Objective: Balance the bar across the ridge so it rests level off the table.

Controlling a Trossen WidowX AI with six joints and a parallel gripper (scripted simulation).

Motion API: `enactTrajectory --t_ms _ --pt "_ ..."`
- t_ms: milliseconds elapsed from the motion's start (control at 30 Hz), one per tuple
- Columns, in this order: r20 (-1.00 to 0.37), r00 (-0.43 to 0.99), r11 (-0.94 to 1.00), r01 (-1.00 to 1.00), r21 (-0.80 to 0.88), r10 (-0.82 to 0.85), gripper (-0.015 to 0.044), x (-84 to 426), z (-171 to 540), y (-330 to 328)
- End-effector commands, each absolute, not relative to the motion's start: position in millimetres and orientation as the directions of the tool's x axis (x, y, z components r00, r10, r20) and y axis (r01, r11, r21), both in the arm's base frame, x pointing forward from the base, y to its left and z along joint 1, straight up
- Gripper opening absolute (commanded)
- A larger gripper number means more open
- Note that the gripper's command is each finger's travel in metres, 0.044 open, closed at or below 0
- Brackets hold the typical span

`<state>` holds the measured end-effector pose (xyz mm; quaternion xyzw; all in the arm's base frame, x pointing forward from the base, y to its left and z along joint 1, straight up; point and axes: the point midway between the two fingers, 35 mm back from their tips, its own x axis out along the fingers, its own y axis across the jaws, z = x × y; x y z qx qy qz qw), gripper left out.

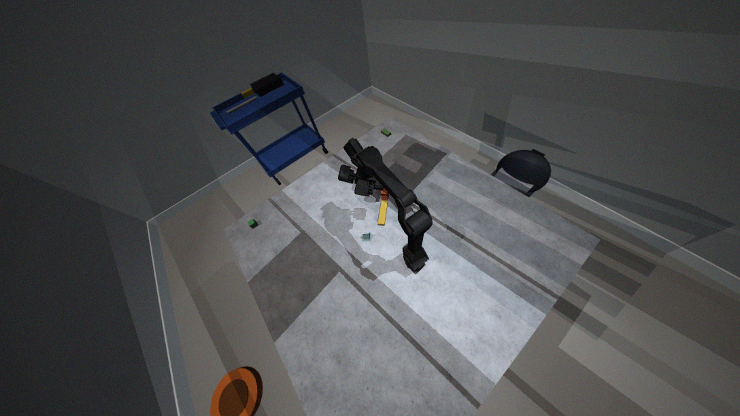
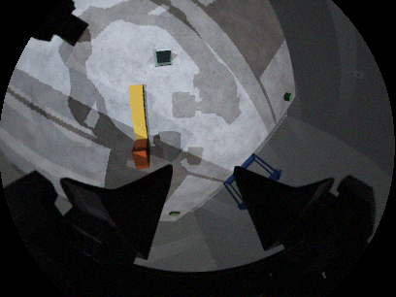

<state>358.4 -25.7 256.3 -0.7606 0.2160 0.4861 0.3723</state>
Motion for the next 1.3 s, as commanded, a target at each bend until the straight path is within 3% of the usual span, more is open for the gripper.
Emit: enactTrajectory --t_ms 0,333,1267 --pt "-0.942 0.335 -0.637 -0.725 -0.262 0.006 0.0315 350 235 -44" --pt "-0.999 0.035 -0.646 -0.763 -0.020 -0.009 0.0315 313 186 -93" --pt "-1.000 0.029 -0.646 -0.763 -0.017 -0.009 0.0315 316 73 -95"
